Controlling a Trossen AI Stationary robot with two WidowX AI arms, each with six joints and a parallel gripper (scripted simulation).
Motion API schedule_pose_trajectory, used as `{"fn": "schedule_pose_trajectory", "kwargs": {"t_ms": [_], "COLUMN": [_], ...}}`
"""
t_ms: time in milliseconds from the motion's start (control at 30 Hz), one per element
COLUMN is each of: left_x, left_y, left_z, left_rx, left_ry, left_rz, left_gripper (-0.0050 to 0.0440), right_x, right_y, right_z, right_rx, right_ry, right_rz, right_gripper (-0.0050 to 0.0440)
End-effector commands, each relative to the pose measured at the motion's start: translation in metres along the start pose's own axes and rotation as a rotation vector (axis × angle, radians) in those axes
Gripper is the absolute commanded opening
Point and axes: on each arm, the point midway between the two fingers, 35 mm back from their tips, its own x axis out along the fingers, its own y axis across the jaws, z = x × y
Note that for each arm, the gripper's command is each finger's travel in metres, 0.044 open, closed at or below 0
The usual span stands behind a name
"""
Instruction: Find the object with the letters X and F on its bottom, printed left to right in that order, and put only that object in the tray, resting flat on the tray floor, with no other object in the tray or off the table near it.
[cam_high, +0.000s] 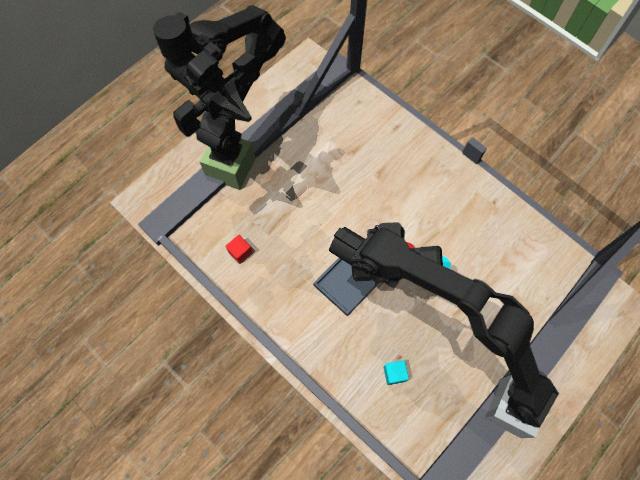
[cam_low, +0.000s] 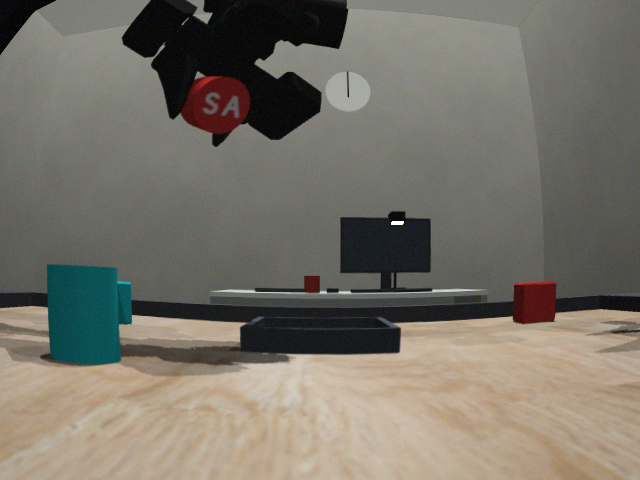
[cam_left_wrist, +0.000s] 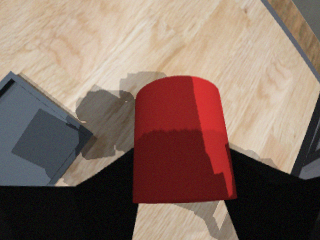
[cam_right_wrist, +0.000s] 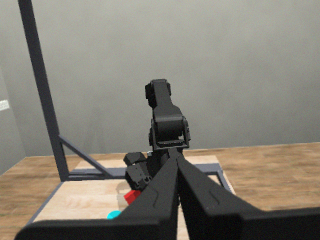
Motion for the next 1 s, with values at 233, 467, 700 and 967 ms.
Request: {"fn": "schedule_pose_trajectory", "kwargs": {"t_ms": [233,467,700,967], "left_x": [0.004,0.008,0.014,0.018], "left_y": [0.023,0.034,0.048,0.06], "left_z": [0.017,0.022,0.031,0.038], "left_rx": [-0.299,-0.446,-0.654,-0.831], "left_ry": [-0.027,-0.047,-0.088,-0.133], "left_rz": [0.098,0.132,0.175,0.206], "left_gripper": [0.0158,0.0158,0.0158,0.0158], "right_x": [0.0,0.0,0.0,0.0], "right_y": [0.0,0.0,0.0,0.0], "right_z": [0.005,0.005,0.005,0.005], "right_rx": [-0.011,-0.011,-0.011,-0.011], "right_ry": [-0.001,-0.001,-0.001,-0.001], "right_rz": [0.001,0.001,0.001,0.001], "right_gripper": [-0.005,-0.005,-0.005,-0.005]}}
